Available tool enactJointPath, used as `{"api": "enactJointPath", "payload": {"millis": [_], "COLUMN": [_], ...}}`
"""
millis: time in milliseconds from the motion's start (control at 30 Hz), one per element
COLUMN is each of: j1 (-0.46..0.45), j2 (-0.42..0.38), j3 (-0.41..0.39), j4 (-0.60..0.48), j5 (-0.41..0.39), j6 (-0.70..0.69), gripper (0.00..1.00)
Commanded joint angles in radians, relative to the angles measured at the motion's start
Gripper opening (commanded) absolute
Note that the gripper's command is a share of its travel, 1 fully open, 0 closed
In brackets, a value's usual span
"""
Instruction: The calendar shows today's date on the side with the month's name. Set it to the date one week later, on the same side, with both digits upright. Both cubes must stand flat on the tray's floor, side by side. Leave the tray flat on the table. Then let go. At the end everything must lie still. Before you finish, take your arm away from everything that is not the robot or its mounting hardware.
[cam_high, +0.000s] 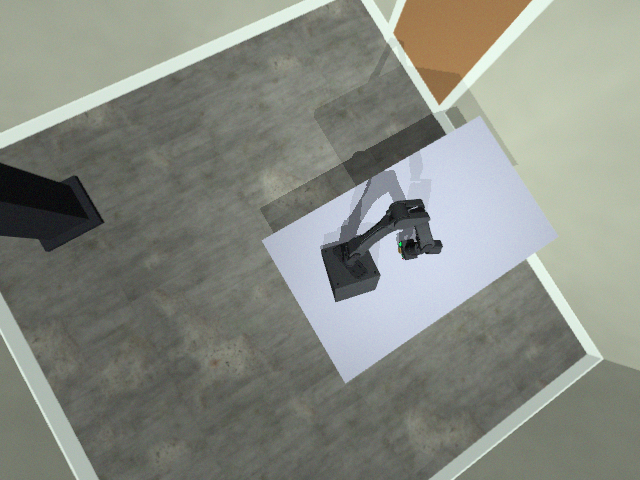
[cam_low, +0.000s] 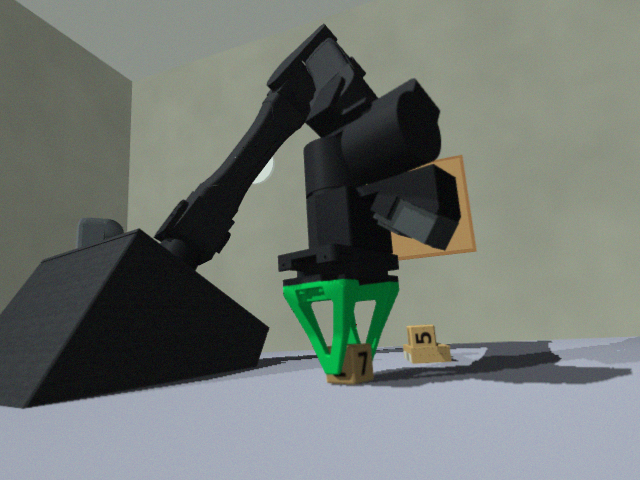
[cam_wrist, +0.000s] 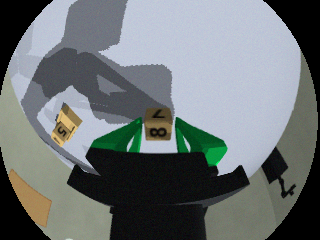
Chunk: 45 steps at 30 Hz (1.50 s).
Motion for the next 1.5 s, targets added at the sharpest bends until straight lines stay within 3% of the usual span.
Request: {"api": "enactJointPath", "payload": {"millis": [0, 300, 567, 867, 900, 1467], "j1": [-0.029, -0.077, -0.131, -0.141, -0.141, -0.141], "j2": [-0.048, -0.117, -0.167, -0.171, -0.168, -0.168], "j3": [0.033, 0.074, 0.157, 0.156, 0.156, 0.156], "j4": [-0.047, -0.183, -0.345, -0.377, -0.377, -0.377], "j5": [0.001, 0.013, 0.022, 0.023, 0.022, 0.021], "j6": [-0.018, -0.072, -0.133, -0.145, -0.145, -0.143], "gripper": [0.45, 0.45, 0.45, 0.45, 1.0, 1.0]}}
